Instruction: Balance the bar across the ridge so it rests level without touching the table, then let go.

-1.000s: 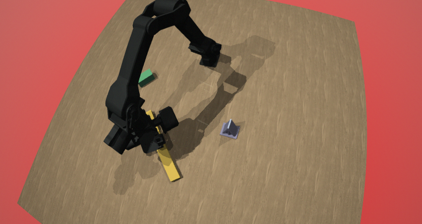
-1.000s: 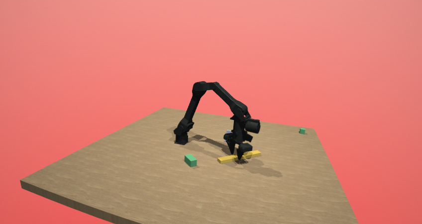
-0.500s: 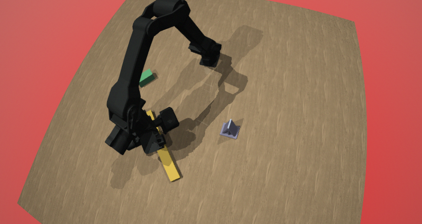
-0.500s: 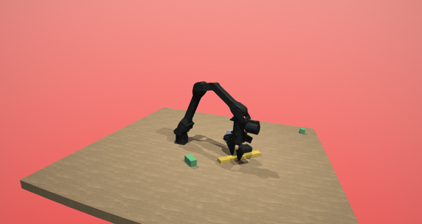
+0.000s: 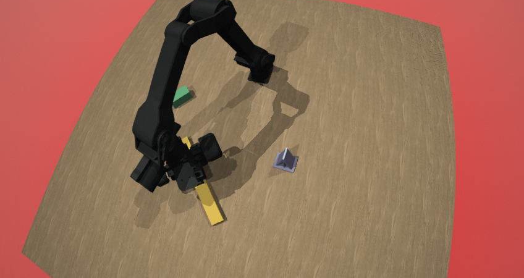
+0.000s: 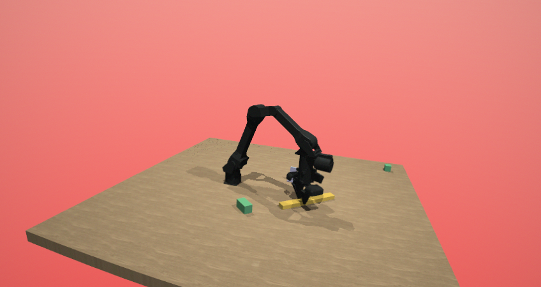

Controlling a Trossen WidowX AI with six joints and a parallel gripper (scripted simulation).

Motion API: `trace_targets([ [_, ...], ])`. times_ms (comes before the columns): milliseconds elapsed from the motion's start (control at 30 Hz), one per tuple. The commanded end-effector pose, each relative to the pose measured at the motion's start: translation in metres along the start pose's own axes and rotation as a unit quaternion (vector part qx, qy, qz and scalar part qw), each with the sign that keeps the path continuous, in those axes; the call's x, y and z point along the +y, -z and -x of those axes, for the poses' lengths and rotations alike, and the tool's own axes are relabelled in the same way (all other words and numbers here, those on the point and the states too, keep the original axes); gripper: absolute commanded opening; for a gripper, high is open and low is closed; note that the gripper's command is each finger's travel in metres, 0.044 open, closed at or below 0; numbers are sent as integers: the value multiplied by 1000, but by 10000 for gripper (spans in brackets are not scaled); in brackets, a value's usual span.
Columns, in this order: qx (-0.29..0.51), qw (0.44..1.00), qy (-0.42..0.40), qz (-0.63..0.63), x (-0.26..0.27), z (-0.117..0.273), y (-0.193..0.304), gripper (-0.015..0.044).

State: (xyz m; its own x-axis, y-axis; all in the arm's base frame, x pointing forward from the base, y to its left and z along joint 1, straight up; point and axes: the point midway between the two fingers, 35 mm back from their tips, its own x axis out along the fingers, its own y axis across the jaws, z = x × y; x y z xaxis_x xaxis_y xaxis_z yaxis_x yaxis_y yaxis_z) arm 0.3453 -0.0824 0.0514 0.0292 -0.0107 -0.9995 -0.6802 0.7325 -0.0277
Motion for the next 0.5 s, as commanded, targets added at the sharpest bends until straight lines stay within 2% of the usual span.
trace_targets([
  [0,0,1000,0,0,-1,6,-1,0],
  [467,-1,1000,0,1,-5,41,-3,0],
])
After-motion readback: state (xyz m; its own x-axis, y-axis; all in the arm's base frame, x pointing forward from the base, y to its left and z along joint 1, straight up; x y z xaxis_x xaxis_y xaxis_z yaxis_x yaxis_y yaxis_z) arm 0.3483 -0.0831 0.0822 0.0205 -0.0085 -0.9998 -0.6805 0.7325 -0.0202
